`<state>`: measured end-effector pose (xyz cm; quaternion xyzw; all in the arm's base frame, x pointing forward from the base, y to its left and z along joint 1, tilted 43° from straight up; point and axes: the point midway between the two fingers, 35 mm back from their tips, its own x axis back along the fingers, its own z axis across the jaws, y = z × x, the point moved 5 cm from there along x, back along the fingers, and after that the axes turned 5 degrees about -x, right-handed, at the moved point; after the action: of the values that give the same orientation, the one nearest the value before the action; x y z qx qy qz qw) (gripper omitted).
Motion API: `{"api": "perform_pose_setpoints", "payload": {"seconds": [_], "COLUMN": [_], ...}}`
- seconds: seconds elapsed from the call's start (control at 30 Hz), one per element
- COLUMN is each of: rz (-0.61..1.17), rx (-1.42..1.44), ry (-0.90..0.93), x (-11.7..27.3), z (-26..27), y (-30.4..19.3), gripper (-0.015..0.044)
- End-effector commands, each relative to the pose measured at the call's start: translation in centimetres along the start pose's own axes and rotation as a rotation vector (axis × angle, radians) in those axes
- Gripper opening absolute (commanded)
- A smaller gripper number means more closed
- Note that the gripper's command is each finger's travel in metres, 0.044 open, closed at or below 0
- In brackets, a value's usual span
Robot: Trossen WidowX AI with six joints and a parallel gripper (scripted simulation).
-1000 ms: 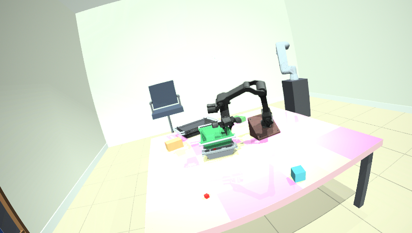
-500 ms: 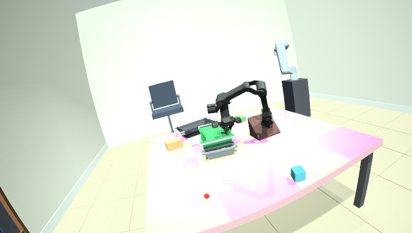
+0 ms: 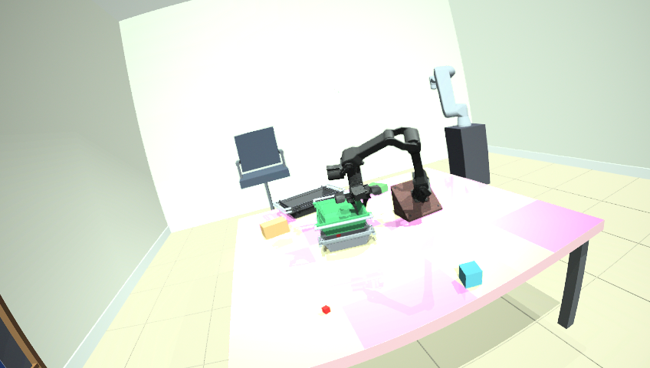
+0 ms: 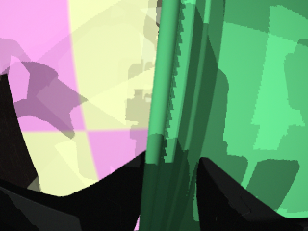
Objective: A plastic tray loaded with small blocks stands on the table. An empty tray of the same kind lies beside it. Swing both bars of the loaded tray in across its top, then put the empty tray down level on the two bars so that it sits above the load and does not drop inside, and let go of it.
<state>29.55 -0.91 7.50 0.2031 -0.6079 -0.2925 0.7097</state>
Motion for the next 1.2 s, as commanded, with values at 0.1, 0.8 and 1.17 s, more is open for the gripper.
{"api": "perform_pose_setpoints", "payload": {"seconds": [0.1,0.8,1.17], "rz": [-0.002,0.000,0.001], "rx": [0.003,0.001,-0.017], "ry": [0.009,0.006,0.000], "x": [-0.2,-0.2,4.4], "z": [0.2,0.1,-0.5], "y": [0.1,0.1,0.0], "gripper": [0.0220,0.0440,0.0440]}}
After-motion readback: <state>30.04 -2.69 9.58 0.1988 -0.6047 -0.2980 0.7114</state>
